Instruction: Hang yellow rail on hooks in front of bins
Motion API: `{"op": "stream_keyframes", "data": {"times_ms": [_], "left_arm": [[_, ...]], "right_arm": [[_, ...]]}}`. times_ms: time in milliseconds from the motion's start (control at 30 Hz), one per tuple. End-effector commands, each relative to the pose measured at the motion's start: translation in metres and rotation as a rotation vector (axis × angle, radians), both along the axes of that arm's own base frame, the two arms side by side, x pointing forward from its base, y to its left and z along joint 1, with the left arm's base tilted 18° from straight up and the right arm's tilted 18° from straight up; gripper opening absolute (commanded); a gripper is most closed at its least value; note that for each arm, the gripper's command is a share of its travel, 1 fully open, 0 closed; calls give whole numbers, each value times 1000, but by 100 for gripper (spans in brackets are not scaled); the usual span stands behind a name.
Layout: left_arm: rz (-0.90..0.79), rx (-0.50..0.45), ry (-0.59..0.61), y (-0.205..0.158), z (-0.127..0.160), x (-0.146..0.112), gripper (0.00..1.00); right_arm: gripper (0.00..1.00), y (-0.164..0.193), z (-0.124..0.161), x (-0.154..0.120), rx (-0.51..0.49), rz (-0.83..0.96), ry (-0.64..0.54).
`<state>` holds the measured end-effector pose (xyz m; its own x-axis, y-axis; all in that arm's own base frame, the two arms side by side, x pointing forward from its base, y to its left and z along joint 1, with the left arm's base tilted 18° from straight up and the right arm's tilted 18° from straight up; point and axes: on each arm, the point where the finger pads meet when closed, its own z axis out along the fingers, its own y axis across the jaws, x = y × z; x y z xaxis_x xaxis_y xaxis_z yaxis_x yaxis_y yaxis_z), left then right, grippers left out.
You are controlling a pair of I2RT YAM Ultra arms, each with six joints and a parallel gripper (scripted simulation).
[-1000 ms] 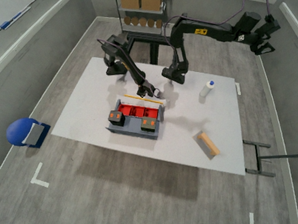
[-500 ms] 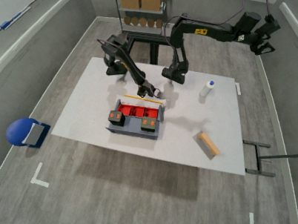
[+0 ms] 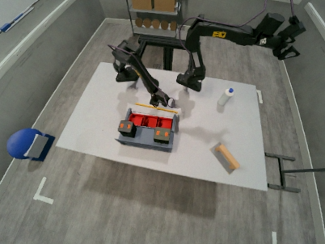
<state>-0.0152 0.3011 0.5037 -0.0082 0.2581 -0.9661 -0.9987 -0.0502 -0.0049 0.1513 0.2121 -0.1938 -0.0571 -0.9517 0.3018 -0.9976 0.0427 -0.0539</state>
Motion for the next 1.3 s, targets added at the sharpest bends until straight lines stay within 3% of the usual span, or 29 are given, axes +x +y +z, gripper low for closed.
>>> {"op": "stream_keyframes", "data": {"times_ms": [0,1267], "left_arm": [[8,52,8,-14,14,-2,100],[8,52,8,-14,14,-2,100]], "right_arm": [[36,16,-5,11,39,15,-27],[36,9,-27,13,35,13,-24]]}}
